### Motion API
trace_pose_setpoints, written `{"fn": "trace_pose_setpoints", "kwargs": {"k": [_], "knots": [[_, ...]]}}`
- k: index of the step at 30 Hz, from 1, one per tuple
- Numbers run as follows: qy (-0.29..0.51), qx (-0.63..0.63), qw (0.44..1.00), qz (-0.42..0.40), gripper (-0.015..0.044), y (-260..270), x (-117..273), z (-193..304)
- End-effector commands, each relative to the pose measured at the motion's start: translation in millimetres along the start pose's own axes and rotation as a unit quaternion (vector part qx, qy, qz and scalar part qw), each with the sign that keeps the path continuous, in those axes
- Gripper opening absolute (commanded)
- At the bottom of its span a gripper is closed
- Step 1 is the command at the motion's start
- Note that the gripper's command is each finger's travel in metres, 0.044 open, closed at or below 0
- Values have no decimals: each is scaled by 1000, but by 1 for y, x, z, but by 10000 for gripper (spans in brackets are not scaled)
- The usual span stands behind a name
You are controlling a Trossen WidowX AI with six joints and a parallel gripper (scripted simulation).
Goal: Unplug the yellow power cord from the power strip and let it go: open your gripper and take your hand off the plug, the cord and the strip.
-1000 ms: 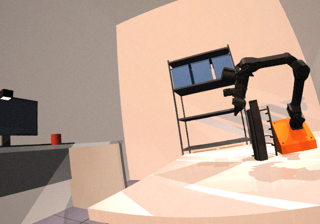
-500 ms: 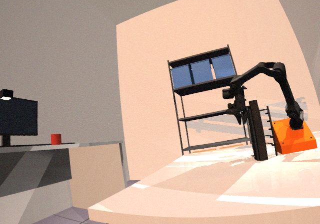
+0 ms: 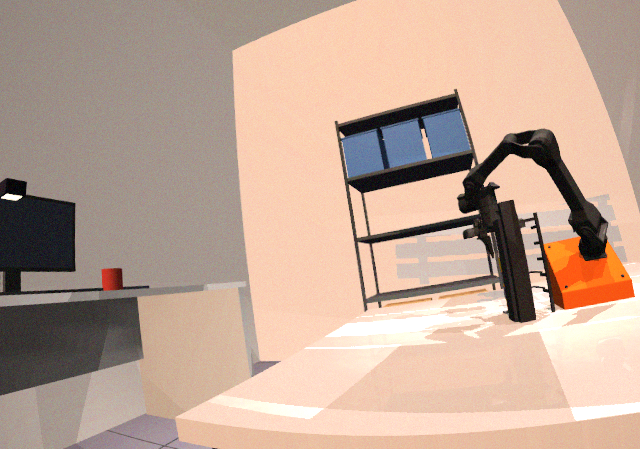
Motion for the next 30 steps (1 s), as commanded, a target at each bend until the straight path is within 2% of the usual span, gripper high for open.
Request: {"fn": "trace_pose_setpoints", "kwargs": {"k": [1, 30], "knots": [[4, -8, 1000, 0, 160, 0, -1, 0], [5, -8, 1000, 1, 160, -9, -1, 38]]}}
Point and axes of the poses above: the point midway between the two fingers, 35 mm back from their tips, its own x axis back along the fingers, its own y axis across the jaws, z = x × y, the point moved 10 cm from there along x, back along the fingers, and after that the axes turned 13 degrees about -x, right-handed, at the moved point
